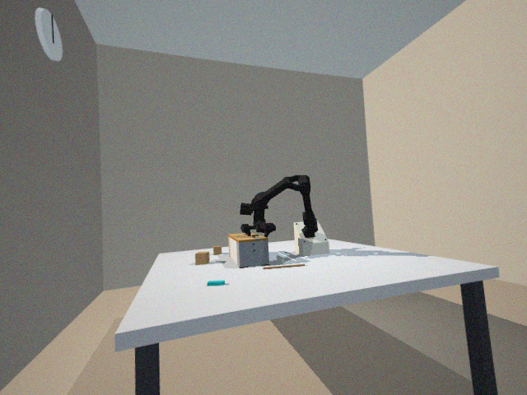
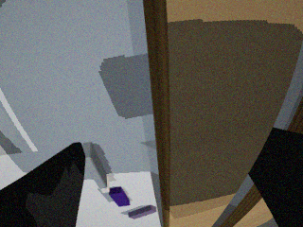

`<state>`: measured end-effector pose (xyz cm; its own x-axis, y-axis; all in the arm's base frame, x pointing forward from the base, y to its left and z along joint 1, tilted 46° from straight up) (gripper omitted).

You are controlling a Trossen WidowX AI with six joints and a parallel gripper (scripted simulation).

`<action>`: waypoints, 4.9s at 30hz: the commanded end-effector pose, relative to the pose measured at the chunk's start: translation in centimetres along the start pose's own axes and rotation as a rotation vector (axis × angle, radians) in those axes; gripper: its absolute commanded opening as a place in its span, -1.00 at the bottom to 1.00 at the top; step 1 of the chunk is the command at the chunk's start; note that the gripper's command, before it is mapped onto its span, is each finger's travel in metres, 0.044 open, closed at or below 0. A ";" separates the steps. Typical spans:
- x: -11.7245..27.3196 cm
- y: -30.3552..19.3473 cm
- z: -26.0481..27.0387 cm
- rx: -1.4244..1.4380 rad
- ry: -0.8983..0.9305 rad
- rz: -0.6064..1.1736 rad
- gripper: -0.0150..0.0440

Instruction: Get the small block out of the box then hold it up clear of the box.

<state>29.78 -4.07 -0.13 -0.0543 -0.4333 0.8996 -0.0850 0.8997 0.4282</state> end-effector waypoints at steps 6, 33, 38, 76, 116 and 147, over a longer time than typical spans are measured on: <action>-1.2 -2.4 0.5 -0.003 0.014 0.002 0.86; -1.6 -3.6 0.9 -0.003 0.014 0.002 0.86; -1.8 -4.0 0.9 -0.003 0.013 0.003 0.86; -2.3 -5.4 1.2 -0.003 0.013 0.004 0.86; -3.6 -9.2 1.7 -0.002 0.013 0.006 0.86; 1.7 -12.5 2.4 -0.283 -0.015 -0.016 0.51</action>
<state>28.62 -15.83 -3.81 -0.0531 -0.4308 0.9009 0.0068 0.9020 0.4317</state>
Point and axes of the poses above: the point midway between the two fingers, 35 mm back from their tips, its own x axis back along the fingers, its own z axis across the jaws, y = z × x, the point moved 1 cm from there along x, back along the fingers, and after that the axes turned 8 degrees about x, right-handed, at the moved point
